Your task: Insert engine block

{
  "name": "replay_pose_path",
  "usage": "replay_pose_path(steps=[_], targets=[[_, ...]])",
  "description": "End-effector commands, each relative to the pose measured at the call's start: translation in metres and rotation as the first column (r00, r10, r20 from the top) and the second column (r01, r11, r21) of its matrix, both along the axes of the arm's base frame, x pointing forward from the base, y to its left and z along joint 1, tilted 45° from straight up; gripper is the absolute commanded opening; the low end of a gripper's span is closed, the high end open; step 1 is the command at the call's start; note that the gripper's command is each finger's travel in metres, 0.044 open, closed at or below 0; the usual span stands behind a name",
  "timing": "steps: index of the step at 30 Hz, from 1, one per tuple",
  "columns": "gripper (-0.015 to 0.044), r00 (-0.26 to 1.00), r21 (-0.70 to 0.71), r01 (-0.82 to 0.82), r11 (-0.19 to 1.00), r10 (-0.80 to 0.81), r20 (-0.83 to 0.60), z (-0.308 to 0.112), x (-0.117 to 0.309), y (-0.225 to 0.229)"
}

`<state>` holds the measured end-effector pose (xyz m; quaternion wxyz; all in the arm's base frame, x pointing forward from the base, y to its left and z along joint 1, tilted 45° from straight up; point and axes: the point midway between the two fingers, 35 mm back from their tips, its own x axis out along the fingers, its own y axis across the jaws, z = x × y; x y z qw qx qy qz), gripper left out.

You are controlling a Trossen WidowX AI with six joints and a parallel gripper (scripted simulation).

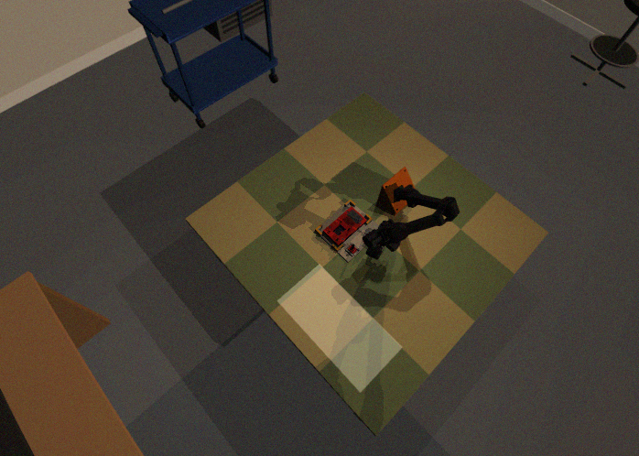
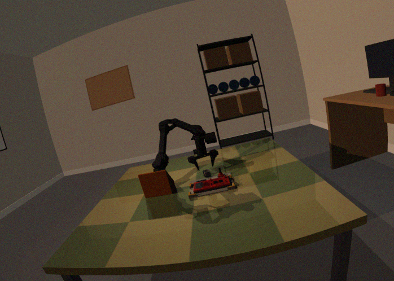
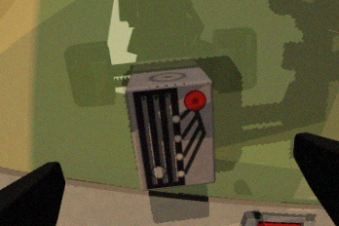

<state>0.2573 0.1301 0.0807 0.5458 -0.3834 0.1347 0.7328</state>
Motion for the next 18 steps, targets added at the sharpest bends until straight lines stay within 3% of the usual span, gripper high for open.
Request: replay_pose_path(steps=[1,15,18], targets=[[0.0440,1.000,0.003,0.004,1.000,-0.004,-0.003,-0.005,-0.001,0.005],[0.0440,1.000,0.004,0.004,1.000,-0.004,-0.003,-0.019,-0.004,0.018],[0.0361,1.000,0.004,0.004,1.000,-0.004,-0.003,-0.019,-0.004,0.018]])
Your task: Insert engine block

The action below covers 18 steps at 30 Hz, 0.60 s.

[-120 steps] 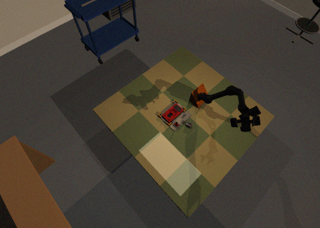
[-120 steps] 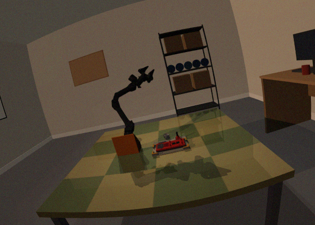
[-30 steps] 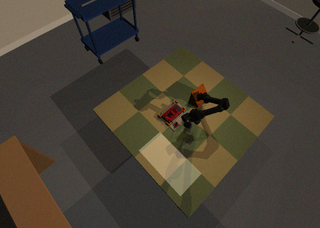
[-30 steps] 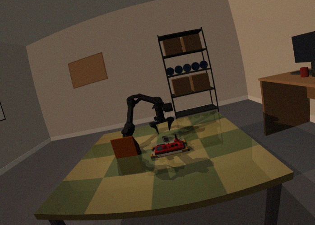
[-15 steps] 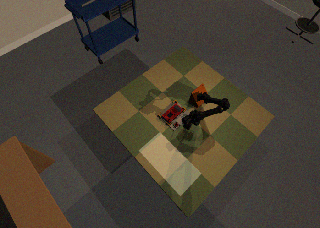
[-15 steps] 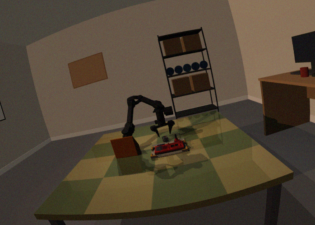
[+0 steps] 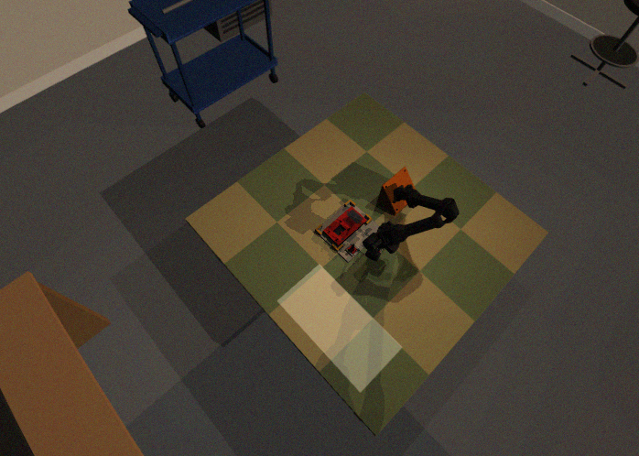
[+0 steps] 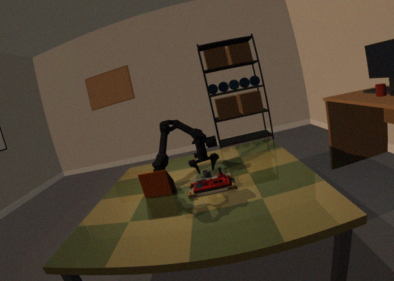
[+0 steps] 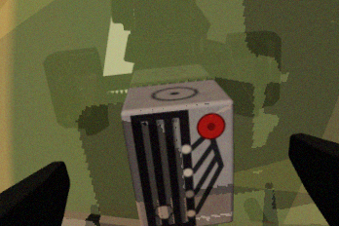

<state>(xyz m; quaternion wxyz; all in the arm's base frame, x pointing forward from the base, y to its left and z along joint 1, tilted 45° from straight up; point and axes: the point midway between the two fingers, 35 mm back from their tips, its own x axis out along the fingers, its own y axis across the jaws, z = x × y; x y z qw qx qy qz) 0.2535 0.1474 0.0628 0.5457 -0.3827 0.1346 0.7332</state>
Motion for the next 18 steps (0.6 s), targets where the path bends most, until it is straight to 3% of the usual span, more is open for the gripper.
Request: replay_pose_path(steps=[1,9,15,18], targets=[[0.0335,1.000,0.003,0.004,1.000,-0.004,-0.002,-0.0011,0.0002,0.0012],[0.0125,1.000,0.003,0.004,1.000,-0.004,-0.002,-0.0011,0.0002,0.0012],[0.0085,1.000,0.003,0.004,1.000,-0.004,-0.002,-0.0011,0.0002,0.0012],[0.0006,1.000,0.003,0.005,1.000,-0.005,-0.001,0.0001,0.0010,-0.0002]])
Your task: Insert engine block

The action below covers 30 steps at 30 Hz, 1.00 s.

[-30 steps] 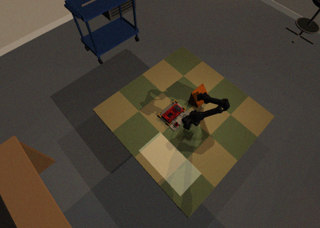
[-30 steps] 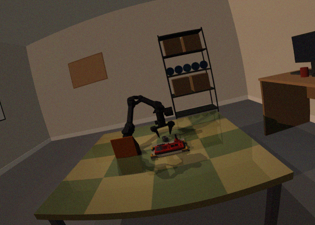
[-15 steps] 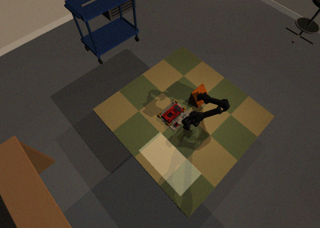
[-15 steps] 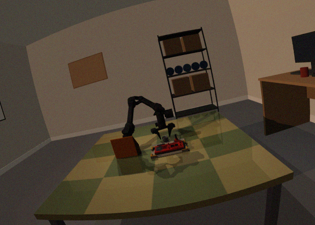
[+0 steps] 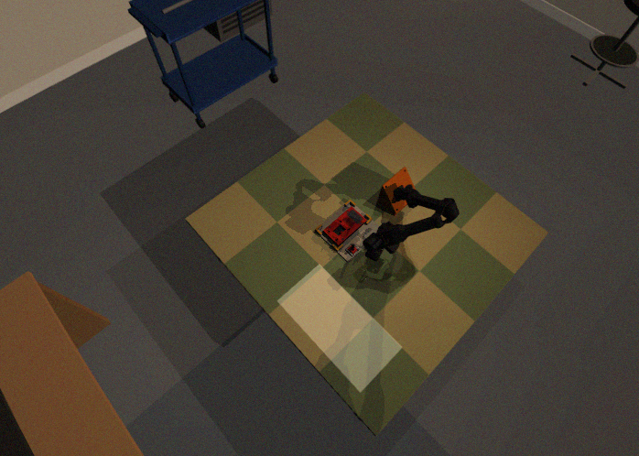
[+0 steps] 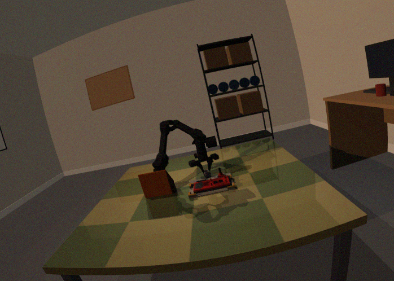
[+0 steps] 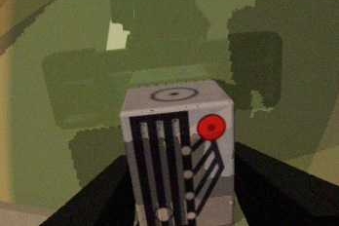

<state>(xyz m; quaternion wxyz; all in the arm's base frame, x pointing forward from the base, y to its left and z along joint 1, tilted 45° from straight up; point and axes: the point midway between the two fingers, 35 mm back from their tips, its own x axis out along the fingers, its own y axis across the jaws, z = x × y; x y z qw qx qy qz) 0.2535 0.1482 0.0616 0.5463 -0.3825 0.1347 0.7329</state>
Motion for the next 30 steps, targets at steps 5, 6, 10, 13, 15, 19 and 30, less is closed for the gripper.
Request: replay_pose_path(steps=[5,6,10,13,15,19,30], targets=[[0.0000,1.000,-0.003,0.004,1.000,-0.004,0.000,0.010,0.007,-0.011],[0.0000,1.000,-0.004,0.004,1.000,-0.004,0.000,0.012,0.008,-0.013],[0.0000,1.000,-0.007,0.005,1.000,-0.005,0.001,0.020,0.012,-0.022],[0.0000,1.000,-0.009,0.005,1.000,-0.005,0.001,0.026,0.014,-0.029],[0.0000,1.000,-0.010,0.005,1.000,-0.005,0.001,0.030,0.015,-0.033],[0.0000,1.000,-0.011,0.005,1.000,-0.005,0.001,0.039,0.018,-0.042],[0.0000,1.000,-0.009,0.005,1.000,-0.005,-0.001,0.063,0.021,-0.067]])
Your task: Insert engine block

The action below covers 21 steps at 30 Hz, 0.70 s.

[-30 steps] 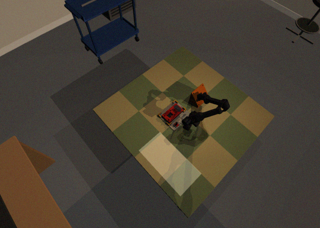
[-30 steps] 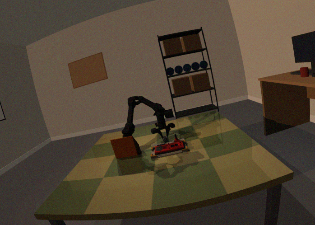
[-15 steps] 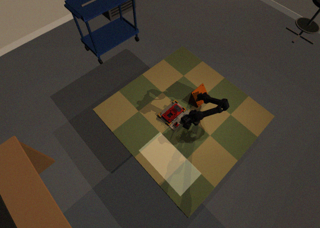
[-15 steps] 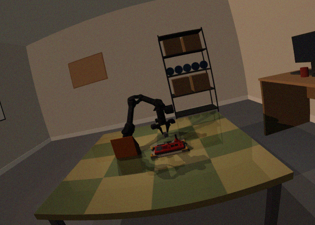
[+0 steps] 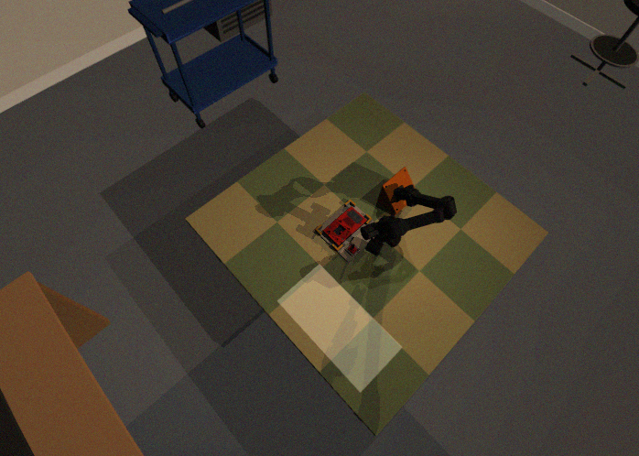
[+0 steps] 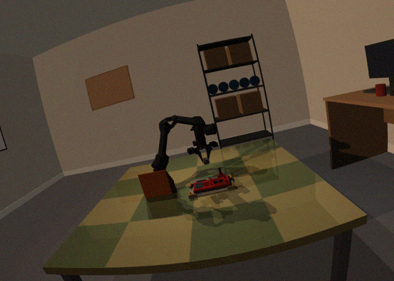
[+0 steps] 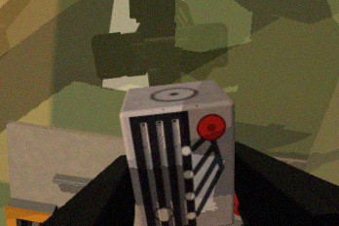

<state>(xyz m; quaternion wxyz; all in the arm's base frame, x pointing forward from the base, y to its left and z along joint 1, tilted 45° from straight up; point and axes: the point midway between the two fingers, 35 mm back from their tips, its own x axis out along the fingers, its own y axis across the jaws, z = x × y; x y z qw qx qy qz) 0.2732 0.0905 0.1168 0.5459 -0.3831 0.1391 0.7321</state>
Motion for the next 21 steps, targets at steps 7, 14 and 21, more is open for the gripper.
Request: replay_pose_path(steps=[7,14,21], targets=[[0.0000,1.000,0.004,0.000,1.000,0.000,0.001,0.025,0.001,-0.025],[0.0000,1.000,0.004,0.013,1.000,-0.012,-0.012,0.029,0.002,-0.031],[0.0000,0.979,-0.028,0.145,0.989,-0.147,-0.139,0.013,0.014,-0.038]])
